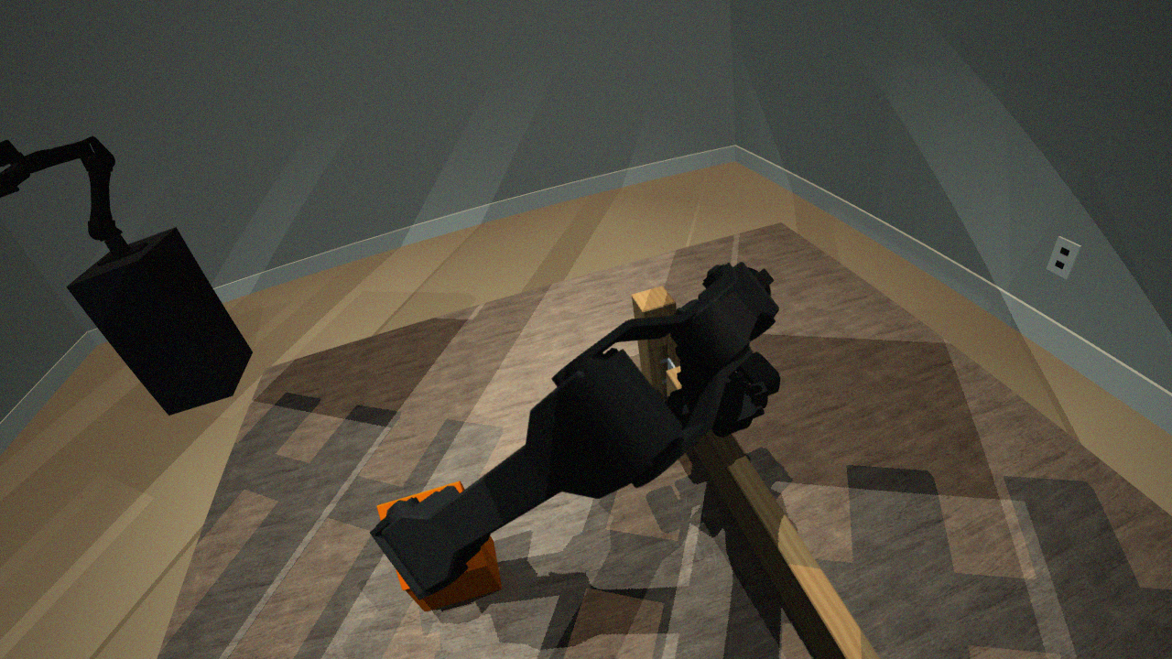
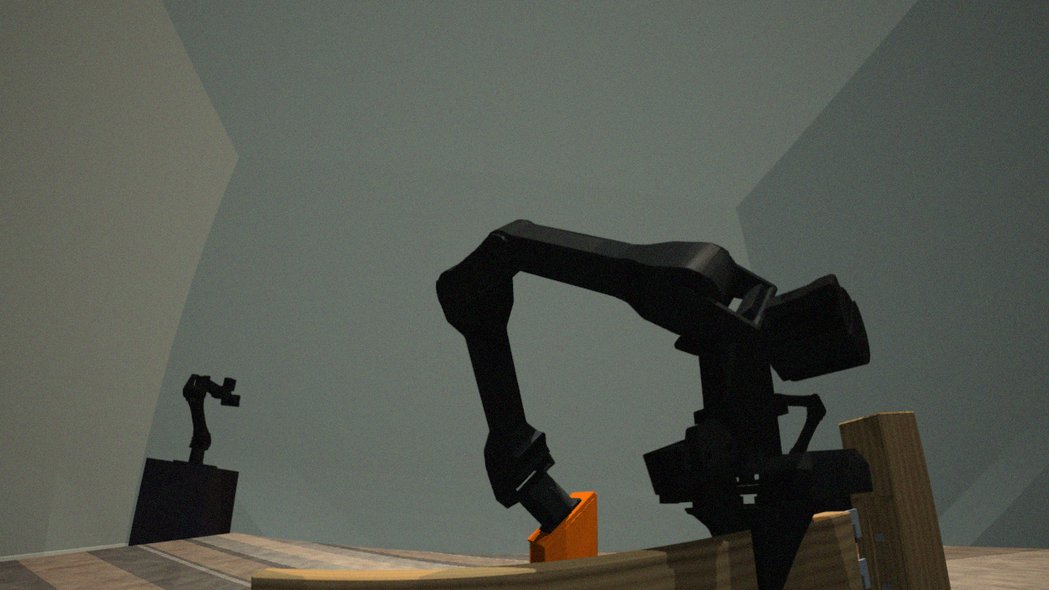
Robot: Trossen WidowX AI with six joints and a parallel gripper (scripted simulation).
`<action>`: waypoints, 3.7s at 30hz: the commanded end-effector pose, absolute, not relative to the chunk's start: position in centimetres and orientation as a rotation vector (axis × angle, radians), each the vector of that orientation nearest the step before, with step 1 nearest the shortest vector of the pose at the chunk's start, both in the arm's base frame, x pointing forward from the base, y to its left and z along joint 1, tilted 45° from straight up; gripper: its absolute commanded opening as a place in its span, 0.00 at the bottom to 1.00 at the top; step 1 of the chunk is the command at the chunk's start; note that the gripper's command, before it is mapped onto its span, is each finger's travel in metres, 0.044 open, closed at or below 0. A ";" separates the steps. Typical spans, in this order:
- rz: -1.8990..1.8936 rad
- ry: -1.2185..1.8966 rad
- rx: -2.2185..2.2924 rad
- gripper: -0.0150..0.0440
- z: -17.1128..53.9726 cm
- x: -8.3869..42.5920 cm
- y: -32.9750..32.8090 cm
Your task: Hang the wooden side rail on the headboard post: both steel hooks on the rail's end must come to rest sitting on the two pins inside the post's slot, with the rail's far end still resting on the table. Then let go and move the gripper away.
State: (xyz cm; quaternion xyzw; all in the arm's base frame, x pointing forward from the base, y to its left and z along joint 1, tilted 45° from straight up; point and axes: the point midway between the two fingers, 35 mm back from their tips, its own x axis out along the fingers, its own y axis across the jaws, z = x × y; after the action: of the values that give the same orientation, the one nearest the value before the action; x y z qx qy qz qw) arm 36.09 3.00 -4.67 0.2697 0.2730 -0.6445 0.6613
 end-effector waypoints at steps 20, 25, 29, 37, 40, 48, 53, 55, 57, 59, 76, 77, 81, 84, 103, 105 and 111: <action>-1.448 0.619 0.617 0.25 -4.7 36.3 3.7; -1.448 0.619 0.617 0.25 -4.7 36.3 3.8; -1.448 0.619 0.617 0.25 -4.7 36.3 3.8; -1.448 0.619 0.617 0.25 -4.8 36.3 3.8; -1.448 0.619 0.617 0.25 -4.9 36.3 3.8; -1.448 0.619 0.617 0.25 -4.9 36.4 3.9; -1.448 0.619 0.617 0.25 -4.9 36.3 4.0; -1.448 0.619 0.617 0.25 -4.9 36.3 4.0; -1.448 0.619 0.617 0.25 -4.9 36.3 4.0; -1.448 0.619 0.617 0.25 -5.0 36.2 4.0; -1.448 0.619 0.617 0.25 -5.2 36.3 4.1; -1.448 0.619 0.617 0.25 -5.2 36.3 4.1; -1.448 0.619 0.617 0.25 -5.2 36.3 4.1; -1.448 0.619 0.617 0.25 -5.2 36.4 4.2; -1.448 0.619 0.617 0.25 -5.3 36.3 4.3; -1.448 0.619 0.617 0.25 -5.3 36.3 4.3; -1.448 0.619 0.617 0.25 -5.4 36.3 4.3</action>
State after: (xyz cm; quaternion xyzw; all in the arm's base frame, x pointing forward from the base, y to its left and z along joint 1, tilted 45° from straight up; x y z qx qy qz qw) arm 36.16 3.84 -5.40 0.2704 0.2734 -0.6448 0.6605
